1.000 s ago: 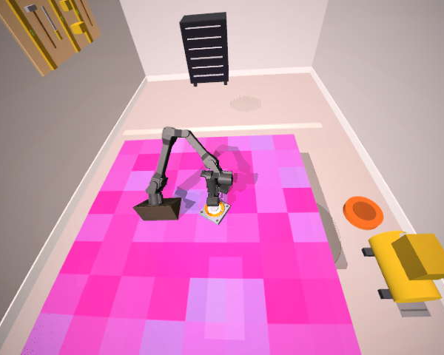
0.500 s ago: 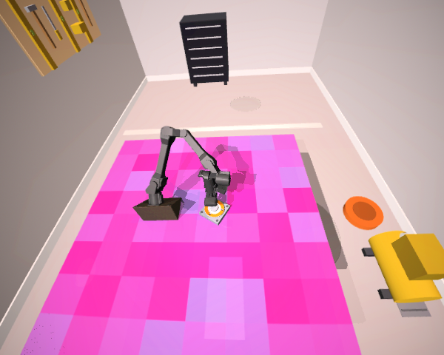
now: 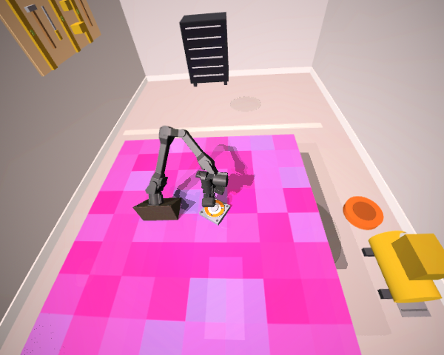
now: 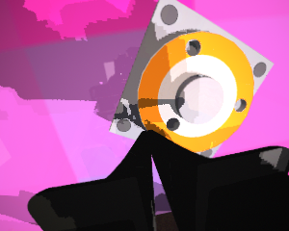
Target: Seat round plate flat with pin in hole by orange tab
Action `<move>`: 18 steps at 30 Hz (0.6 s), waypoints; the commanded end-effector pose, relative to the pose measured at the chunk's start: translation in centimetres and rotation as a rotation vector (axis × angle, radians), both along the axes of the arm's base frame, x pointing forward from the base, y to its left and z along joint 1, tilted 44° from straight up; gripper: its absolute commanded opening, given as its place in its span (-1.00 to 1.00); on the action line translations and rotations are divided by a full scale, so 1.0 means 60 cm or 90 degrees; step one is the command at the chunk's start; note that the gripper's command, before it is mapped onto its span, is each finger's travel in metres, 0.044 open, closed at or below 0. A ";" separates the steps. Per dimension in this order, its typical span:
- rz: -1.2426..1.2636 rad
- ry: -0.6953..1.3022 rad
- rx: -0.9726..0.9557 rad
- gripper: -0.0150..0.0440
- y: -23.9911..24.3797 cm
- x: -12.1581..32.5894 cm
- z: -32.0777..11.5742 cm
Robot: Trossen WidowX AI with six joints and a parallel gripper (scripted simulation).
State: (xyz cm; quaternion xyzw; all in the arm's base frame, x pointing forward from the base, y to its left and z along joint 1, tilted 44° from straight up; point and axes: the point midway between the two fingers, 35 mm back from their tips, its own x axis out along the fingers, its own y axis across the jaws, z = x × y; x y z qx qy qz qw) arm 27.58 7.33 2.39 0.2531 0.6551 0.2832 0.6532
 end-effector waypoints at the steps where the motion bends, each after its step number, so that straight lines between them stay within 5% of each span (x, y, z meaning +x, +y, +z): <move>1: 0.002 0.009 -0.004 -0.49 -0.003 -0.014 -0.007; 18: 0.002 0.009 -0.004 -0.49 -0.013 -0.028 -0.015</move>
